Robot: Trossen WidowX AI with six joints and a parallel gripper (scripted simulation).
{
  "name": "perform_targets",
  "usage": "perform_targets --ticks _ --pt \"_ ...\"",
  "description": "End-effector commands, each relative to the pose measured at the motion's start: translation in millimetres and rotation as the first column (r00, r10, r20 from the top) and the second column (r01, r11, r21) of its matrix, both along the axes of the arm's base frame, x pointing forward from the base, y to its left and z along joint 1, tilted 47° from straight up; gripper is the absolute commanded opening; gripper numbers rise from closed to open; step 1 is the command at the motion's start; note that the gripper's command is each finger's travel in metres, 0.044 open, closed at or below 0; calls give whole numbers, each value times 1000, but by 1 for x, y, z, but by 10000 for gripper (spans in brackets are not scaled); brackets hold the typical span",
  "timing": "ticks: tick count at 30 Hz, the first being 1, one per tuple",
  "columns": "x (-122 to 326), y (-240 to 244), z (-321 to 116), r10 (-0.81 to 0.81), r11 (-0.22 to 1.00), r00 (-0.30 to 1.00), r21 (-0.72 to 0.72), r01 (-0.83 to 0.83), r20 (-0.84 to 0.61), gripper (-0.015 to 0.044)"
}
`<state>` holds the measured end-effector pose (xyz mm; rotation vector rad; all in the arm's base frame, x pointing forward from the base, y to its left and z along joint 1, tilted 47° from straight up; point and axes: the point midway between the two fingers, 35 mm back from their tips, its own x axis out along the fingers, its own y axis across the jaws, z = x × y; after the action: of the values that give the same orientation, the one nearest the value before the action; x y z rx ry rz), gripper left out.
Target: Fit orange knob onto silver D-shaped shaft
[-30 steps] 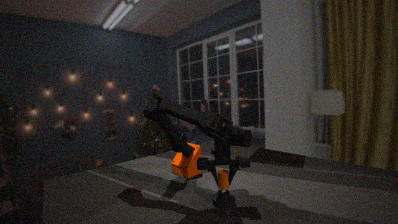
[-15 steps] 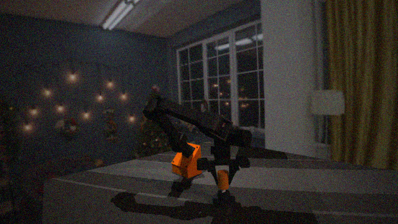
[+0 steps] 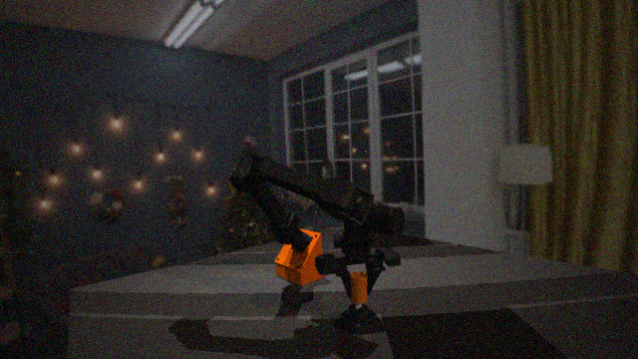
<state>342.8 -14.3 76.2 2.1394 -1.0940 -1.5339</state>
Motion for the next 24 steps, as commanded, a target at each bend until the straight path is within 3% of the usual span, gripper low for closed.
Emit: perform_targets --ticks 1,24 --pt "0 1 0 16 1000 1000 -2 -16 -10 0" --pt "-1 -2 -1 16 1000 1000 -2 -16 -10 0"
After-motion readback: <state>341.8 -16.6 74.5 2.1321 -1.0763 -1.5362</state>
